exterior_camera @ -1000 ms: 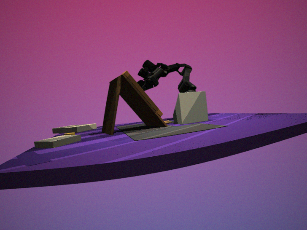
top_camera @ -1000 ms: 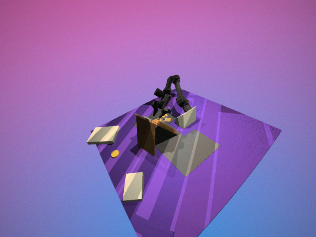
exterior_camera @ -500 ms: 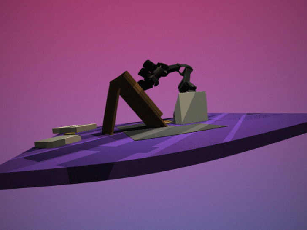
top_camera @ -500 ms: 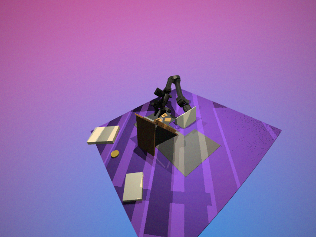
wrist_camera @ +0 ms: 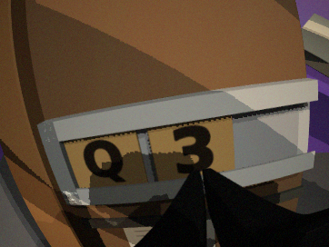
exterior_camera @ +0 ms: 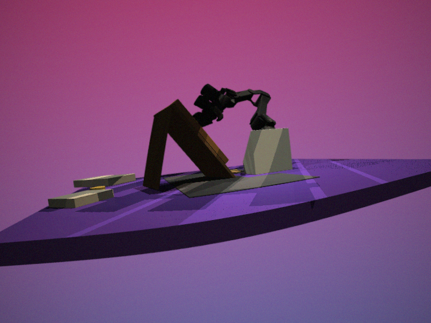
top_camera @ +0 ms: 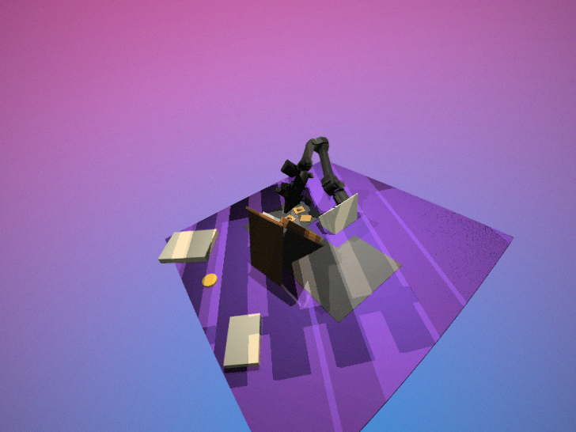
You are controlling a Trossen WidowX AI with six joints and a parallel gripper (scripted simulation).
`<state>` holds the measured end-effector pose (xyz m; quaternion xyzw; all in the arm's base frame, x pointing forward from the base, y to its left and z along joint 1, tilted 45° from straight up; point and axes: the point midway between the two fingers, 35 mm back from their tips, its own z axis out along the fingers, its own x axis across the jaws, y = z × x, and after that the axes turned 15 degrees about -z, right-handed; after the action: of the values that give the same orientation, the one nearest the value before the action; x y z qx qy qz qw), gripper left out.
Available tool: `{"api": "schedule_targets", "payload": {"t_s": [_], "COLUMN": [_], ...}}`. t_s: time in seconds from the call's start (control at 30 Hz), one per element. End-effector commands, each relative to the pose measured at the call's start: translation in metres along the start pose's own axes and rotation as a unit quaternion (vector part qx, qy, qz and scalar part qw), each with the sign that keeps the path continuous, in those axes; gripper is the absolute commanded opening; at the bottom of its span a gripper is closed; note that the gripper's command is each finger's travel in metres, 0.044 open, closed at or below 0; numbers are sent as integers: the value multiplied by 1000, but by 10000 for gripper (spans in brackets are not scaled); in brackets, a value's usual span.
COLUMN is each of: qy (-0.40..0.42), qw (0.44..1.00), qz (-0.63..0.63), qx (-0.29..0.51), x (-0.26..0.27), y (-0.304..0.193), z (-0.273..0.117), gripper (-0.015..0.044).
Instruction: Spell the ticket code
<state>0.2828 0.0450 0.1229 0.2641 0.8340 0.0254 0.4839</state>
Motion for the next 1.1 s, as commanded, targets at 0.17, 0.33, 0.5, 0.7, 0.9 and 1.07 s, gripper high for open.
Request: {"api": "schedule_targets", "payload": {"t_s": [0.17, 0.33, 0.5, 0.7, 0.9, 1.07], "qy": [34, 68, 84, 86, 86, 86], "qw": [997, 983, 960, 940, 940, 940], "qz": [8, 14, 12, 5, 5, 5], "qx": [67, 167, 266, 330, 330, 330], "x": [-6, -16, -29, -40, -40, -39], "y": [3, 6, 8, 10, 10, 10], "z": [7, 14, 17, 19, 19, 19], "gripper": [0, 0, 0, 0, 0, 0]}}
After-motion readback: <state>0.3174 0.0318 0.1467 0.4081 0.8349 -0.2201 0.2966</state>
